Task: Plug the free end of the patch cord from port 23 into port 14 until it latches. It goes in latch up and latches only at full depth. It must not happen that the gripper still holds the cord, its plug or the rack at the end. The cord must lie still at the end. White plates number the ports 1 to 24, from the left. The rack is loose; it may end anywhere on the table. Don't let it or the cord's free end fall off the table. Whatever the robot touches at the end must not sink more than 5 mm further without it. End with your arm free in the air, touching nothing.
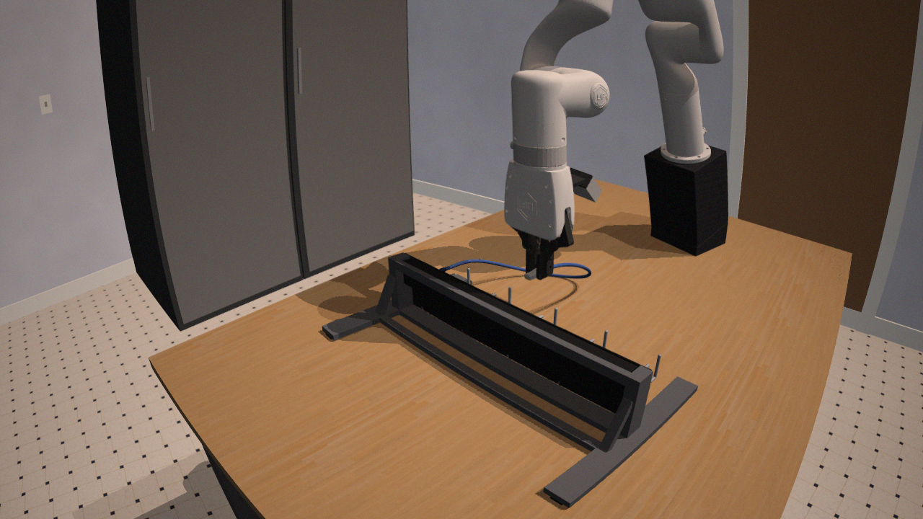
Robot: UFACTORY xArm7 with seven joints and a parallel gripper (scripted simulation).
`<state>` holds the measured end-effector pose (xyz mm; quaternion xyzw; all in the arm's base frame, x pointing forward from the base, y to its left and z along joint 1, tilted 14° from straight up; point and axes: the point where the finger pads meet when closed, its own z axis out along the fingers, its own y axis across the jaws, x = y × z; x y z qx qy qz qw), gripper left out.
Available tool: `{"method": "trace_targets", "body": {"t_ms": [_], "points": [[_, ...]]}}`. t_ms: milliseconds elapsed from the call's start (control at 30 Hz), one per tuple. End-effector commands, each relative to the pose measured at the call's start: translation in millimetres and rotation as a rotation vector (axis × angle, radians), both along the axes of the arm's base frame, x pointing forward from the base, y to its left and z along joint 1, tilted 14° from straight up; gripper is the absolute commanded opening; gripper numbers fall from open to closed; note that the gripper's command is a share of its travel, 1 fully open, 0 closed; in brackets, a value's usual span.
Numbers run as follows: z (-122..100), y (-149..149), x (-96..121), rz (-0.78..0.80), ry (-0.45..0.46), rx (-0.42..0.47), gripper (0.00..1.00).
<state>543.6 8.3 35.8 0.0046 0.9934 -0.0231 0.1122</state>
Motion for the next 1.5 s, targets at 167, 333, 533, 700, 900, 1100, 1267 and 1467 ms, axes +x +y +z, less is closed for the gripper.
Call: {"method": "trace_targets", "body": {"t_ms": [167, 333, 533, 700, 900, 1100, 1267, 1467], "points": [[2, -1, 2, -0.002, -0.005, 0.001, 0.0], [2, 0, 2, -0.001, -0.005, 0.001, 0.0], [1, 0, 3, -0.002, -0.004, 0.001, 0.0], [-1, 0, 7, -0.002, -0.002, 0.003, 0.0], [-4, 0, 12, -0.002, -0.002, 0.003, 0.0], [-9, 0, 22, -0.002, -0.002, 0.003, 0.0], [-14, 0, 29, -0.002, -0.002, 0.003, 0.0], [-17, 0, 34, -0.002, -0.002, 0.003, 0.0]]}}
